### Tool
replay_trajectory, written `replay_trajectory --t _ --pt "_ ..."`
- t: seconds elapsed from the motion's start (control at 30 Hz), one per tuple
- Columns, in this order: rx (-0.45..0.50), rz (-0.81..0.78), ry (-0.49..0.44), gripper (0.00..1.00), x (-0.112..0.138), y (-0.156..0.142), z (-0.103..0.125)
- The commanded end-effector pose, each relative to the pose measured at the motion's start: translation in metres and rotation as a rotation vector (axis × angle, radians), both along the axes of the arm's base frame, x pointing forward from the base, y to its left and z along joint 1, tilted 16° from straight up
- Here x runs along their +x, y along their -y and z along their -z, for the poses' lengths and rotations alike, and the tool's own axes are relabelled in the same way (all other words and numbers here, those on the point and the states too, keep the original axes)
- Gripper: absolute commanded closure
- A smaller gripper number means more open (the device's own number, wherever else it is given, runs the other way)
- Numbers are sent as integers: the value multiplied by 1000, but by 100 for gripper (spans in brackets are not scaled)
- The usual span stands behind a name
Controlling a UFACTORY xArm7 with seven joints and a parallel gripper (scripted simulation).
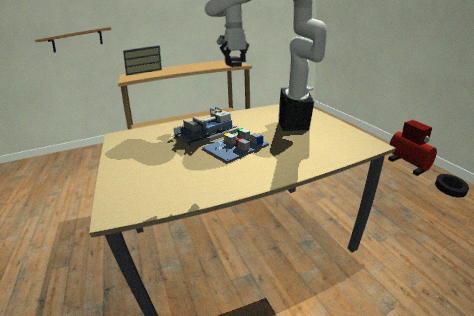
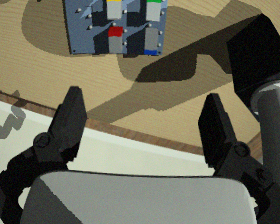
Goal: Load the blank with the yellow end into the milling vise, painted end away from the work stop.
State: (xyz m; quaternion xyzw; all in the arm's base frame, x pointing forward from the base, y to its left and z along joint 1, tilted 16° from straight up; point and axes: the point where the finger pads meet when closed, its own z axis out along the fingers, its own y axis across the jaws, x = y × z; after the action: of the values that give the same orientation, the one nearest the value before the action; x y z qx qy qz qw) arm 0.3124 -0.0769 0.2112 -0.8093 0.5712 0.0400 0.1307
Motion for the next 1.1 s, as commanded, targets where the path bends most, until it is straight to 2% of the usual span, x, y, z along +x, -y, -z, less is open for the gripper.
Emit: replay_trajectory --t 0.0,0.33,0.57,0.9,1.07 --pt "-2 3 6 0 1 0 0" --pt "-1 3 6 0 7 -43 24" --pt "-1 3 6 0 7 -43 24" --pt "-1 3 6 0 14 -94 52" --pt "-1 3 6 0 14 -94 52"
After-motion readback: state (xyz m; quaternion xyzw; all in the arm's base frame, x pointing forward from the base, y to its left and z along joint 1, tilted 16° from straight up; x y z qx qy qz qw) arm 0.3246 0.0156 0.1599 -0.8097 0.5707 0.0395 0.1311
